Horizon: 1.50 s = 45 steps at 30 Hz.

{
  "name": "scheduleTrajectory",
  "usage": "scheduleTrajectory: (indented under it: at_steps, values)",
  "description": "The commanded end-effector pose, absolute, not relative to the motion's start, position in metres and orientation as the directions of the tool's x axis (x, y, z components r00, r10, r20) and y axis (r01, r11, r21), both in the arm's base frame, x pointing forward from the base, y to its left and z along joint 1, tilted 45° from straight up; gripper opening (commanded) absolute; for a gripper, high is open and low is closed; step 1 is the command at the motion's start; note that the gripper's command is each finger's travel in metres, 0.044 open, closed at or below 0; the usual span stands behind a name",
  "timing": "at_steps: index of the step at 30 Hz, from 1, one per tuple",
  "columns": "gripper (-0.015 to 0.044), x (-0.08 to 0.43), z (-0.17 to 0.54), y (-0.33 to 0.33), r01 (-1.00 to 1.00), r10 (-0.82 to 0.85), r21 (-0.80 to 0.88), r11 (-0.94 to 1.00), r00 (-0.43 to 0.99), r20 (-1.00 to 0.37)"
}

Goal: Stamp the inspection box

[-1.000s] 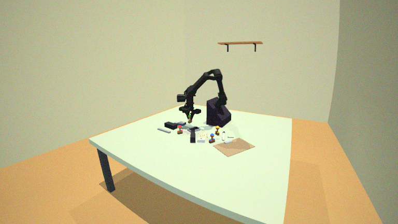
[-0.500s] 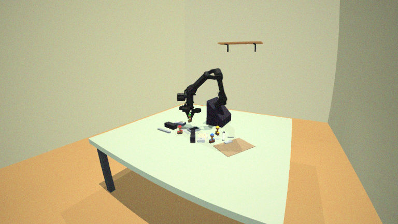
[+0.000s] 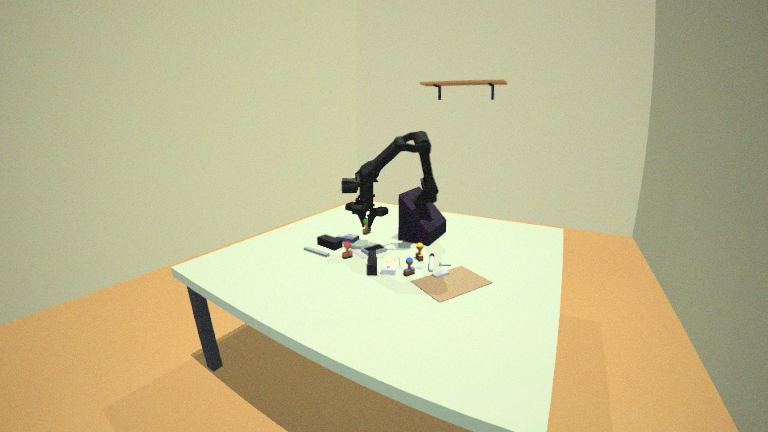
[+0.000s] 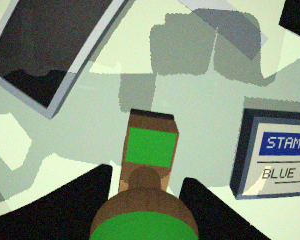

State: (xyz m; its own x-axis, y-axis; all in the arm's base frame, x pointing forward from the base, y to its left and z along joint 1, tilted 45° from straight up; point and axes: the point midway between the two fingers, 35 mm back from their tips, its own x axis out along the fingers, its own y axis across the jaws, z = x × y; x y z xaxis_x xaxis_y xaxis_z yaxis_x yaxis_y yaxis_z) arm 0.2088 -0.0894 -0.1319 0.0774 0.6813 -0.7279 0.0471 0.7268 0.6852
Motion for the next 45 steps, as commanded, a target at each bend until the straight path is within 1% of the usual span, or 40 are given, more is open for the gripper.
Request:
scheduleTrajectory:
  at_steps: [1,27,40,45]
  values:
    - [0.0000,0.209,-0.130,-0.091,0.043,0.679,0.683,0.729,0.075,-0.730]
    - [0.0000,0.207,-0.120,-0.099,0.043,0.677,0.681,0.731,0.075,-0.732]
    - [0.0000,0.255,-0.074,-0.060,0.042,0.679,0.683,0.729,0.076,-0.730]
    - [0.0000,0.258,-0.072,-0.057,0.042,0.680,0.684,0.728,0.076,-0.729]
